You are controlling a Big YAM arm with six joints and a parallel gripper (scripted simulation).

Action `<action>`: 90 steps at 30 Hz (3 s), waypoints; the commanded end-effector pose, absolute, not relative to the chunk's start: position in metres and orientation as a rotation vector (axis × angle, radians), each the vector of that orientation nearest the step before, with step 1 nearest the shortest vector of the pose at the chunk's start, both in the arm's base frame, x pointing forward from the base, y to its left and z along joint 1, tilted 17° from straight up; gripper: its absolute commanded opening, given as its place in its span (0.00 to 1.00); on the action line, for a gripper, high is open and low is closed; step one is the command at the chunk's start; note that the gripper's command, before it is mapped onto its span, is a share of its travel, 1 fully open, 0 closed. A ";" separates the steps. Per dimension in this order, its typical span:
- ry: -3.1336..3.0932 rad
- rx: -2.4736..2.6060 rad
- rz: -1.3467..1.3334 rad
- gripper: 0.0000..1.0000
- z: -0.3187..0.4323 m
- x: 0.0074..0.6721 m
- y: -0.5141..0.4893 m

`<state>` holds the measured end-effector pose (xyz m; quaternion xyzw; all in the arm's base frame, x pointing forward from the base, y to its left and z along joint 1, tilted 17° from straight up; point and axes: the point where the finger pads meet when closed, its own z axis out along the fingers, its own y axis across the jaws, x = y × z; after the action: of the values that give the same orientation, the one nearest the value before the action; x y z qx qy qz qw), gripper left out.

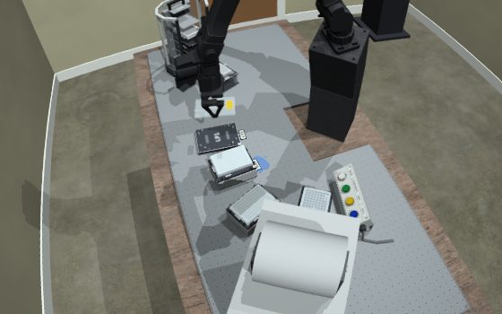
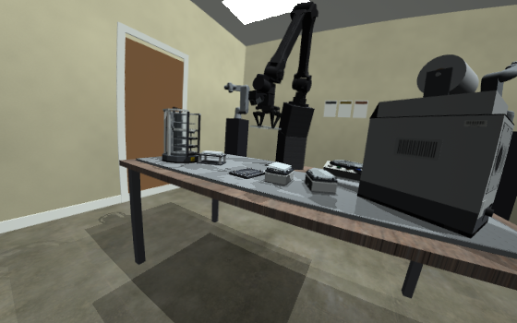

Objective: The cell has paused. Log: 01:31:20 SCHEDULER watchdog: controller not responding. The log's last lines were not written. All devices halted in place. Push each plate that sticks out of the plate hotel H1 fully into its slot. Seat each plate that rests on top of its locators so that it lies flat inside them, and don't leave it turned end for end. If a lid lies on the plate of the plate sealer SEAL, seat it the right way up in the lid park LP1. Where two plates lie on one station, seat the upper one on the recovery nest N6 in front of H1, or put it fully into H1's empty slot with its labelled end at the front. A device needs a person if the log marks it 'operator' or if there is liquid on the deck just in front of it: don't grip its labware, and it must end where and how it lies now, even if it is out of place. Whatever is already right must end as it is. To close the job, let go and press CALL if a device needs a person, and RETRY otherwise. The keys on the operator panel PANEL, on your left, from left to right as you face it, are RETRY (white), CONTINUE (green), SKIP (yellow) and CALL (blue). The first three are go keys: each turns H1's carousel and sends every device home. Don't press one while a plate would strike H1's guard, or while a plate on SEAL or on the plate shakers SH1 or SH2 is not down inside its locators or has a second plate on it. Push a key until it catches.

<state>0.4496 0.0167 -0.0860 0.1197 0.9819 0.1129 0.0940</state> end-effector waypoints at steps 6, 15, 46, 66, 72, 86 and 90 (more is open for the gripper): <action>2.915 0.335 0.331 0.84 -0.094 0.455 -0.010; 2.917 0.336 0.331 0.84 -0.099 0.455 -0.041; 2.920 0.116 0.310 0.84 -0.106 0.458 -0.067; 2.920 0.119 0.310 0.84 -0.106 0.457 -0.067; 2.920 0.119 0.310 0.84 -0.106 0.457 -0.067; 2.903 0.128 0.306 0.84 -0.112 0.465 -0.063; 2.906 0.133 0.307 0.84 -0.114 0.464 -0.062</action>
<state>0.4471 -0.0661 -0.1135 0.0480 0.9886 0.1045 0.0975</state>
